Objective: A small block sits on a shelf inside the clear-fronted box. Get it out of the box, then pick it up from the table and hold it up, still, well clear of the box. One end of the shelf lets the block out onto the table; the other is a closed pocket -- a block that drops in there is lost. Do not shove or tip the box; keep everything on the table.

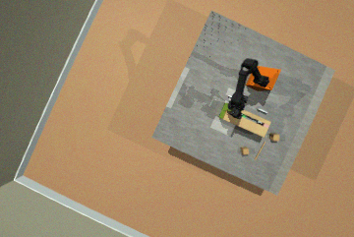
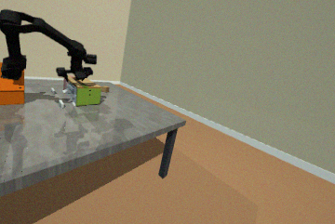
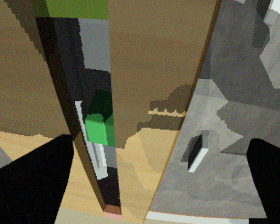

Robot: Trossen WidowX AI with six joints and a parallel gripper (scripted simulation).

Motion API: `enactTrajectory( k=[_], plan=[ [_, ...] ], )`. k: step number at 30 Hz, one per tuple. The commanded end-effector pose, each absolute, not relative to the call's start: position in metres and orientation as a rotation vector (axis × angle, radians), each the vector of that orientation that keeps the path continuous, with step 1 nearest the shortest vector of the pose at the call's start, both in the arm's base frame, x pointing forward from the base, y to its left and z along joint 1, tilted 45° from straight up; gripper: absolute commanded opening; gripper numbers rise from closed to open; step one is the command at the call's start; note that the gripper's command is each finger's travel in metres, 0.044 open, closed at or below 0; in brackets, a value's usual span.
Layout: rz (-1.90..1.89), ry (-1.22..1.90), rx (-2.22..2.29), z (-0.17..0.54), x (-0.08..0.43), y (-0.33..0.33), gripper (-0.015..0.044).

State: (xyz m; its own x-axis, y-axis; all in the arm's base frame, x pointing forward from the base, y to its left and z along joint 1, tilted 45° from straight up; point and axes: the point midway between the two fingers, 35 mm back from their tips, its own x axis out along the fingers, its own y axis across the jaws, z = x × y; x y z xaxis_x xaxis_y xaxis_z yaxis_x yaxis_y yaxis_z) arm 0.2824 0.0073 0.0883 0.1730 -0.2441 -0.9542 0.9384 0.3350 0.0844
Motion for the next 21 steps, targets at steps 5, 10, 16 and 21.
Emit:
enactTrajectory(
  k=[5,10,16,21],
  plan=[
    [-1.186,0.946,0.752,0.075,0.268,0.044,0.0400],
    [-1.186,0.946,0.752,0.074,0.268,0.043,0.0400],
    [-1.186,0.946,0.753,0.069,0.270,0.039,0.0400],
    [-1.186,0.946,0.753,0.063,0.273,0.034,0.0400]
  ],
)
